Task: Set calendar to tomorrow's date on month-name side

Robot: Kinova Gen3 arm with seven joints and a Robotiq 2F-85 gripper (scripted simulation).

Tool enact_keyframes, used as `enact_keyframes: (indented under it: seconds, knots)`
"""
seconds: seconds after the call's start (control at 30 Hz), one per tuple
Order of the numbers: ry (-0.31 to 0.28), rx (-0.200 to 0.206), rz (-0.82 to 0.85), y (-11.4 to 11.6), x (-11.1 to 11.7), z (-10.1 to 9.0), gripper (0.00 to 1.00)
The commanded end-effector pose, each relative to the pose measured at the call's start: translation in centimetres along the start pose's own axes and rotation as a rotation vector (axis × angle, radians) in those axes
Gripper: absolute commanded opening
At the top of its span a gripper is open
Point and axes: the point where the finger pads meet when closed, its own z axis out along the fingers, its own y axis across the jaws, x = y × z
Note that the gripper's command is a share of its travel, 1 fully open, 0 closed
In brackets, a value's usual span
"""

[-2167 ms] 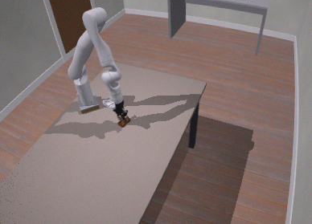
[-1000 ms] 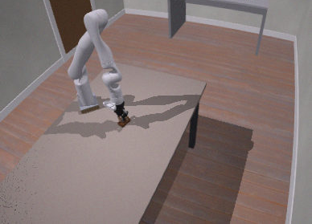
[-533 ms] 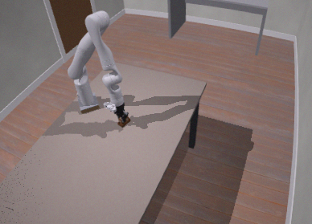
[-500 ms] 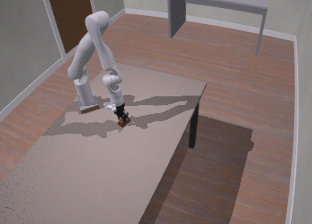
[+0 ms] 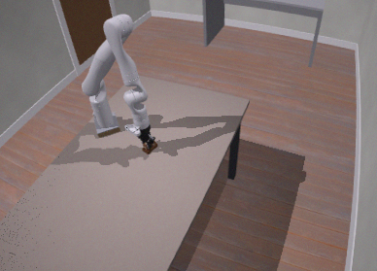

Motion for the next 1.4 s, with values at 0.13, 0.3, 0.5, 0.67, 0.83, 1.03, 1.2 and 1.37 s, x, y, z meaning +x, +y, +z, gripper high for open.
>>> enact_keyframes:
  seconds: [0.13, 0.3, 0.5, 0.67, 0.83, 1.03, 1.2, 1.37]
  knots:
    - [0.000, 0.001, 0.000, -0.03, 0.00, -0.02, 0.26]
    - [0.000, 0.001, 0.000, -0.03, 0.00, -0.02, 0.26]
    - [0.000, 0.001, 0.000, -0.03, 0.00, -0.02, 0.26]
    - [0.000, 0.001, 0.000, -0.03, 0.00, 0.01, 0.26]
    - [0.000, 0.001, 0.000, -0.03, 0.00, 0.12, 0.26]
    - [0.000, 0.001, 0.000, -0.03, 0.00, 0.33, 0.26]
    - [0.000, 0.001, 0.000, -0.03, 0.00, 0.52, 0.26]
    - [0.000, 0.001, 0.000, -0.03, 0.00, 0.75, 0.26]
